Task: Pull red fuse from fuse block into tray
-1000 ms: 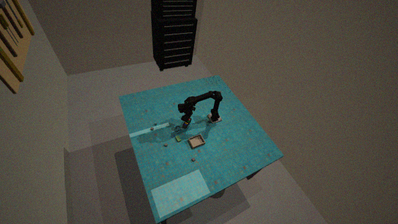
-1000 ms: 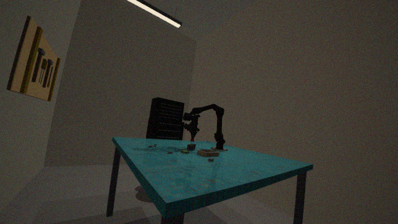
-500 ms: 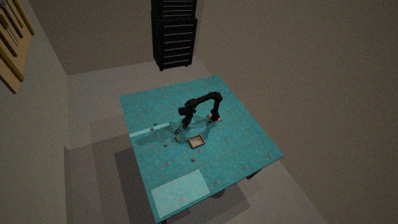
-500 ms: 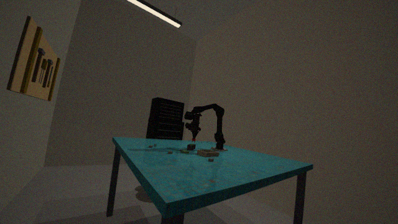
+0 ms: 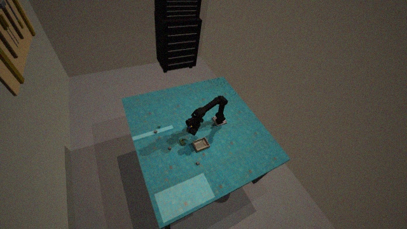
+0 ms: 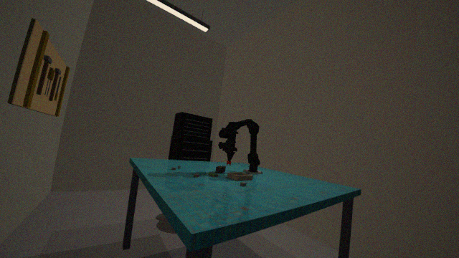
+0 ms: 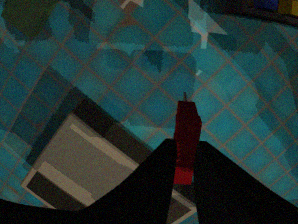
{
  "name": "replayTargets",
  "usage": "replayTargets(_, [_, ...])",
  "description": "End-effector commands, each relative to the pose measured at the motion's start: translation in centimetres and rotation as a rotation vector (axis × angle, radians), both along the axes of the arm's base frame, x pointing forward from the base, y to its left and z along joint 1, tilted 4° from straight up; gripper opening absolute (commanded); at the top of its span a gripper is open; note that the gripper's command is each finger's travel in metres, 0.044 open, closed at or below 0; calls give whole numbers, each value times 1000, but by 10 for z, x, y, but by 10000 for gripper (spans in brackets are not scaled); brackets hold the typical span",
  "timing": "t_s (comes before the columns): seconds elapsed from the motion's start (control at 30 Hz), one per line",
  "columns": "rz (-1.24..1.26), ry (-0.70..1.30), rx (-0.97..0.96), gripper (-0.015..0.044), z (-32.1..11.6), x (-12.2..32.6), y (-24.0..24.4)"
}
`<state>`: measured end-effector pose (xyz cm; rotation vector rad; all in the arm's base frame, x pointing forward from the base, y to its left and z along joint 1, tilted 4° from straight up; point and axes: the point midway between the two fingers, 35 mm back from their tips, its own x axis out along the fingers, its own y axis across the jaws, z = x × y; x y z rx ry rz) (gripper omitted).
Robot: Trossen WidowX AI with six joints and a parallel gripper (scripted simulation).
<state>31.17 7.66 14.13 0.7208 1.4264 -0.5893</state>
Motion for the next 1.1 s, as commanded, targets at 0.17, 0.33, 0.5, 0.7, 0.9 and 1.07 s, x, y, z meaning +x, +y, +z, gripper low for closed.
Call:
replayTargets(0.17, [-6,-2,2,0,3,-6,45])
replayTargets(0.33, [-6,-2,6,0,5,-13,72])
replayTargets(0.5, [-6,-1,10,0,6,-23,99])
replayTargets(0.7, [-6,-1,12,0,4,-26,108])
replayTargets(0.9, [-6,-1,12,0,-6,-25,108])
replayTargets(1.07, [-6,-1,12,0,-14,-24,109])
